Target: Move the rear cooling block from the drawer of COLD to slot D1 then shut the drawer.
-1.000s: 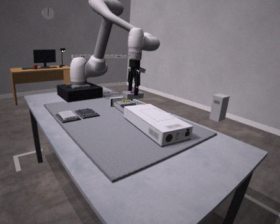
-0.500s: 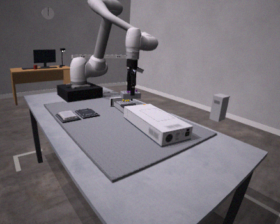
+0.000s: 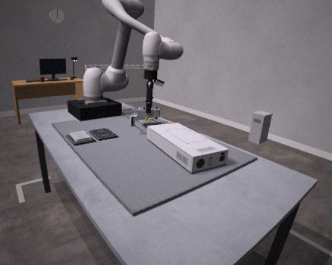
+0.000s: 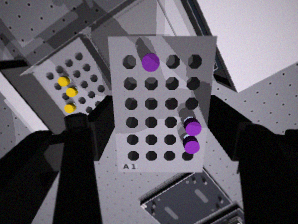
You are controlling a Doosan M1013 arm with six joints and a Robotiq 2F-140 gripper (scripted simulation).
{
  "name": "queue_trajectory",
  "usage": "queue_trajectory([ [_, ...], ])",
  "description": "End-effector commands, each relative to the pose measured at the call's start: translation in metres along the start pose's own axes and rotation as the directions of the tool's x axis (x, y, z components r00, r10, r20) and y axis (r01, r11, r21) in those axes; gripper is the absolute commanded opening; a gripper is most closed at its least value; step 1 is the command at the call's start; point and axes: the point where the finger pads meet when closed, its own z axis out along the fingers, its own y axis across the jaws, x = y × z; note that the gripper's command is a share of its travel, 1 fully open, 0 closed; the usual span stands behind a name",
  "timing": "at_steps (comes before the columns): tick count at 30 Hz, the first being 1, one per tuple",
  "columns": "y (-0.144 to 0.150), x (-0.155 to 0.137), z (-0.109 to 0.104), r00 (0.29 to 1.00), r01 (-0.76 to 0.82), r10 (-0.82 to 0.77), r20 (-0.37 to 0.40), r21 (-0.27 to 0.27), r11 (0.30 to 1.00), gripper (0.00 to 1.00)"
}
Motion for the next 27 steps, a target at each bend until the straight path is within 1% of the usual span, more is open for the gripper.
queue_trajectory([
  [1, 0.005, -0.012, -0.003, 0.993, -0.117, 0.117, -0.004, -0.008, 0.993, 0.10],
  [6, 0.008, -0.025, -0.003, 0.969, -0.248, 0.248, -0.005, -0.008, 0.969, 0.10],
  [11, 0.011, -0.038, -0.003, 0.927, -0.375, 0.375, -0.005, -0.007, 0.927, 0.10],
  [13, 0.011, -0.038, -0.003, 0.927, -0.375, 0.375, -0.005, -0.007, 0.927, 0.10],
  [20, 0.015, -0.056, -0.003, 0.842, -0.540, 0.540, -0.007, -0.007, 0.842, 0.10],
  [27, 0.020, -0.074, -0.003, 0.727, -0.687, 0.687, -0.008, -0.006, 0.727, 0.10],
])
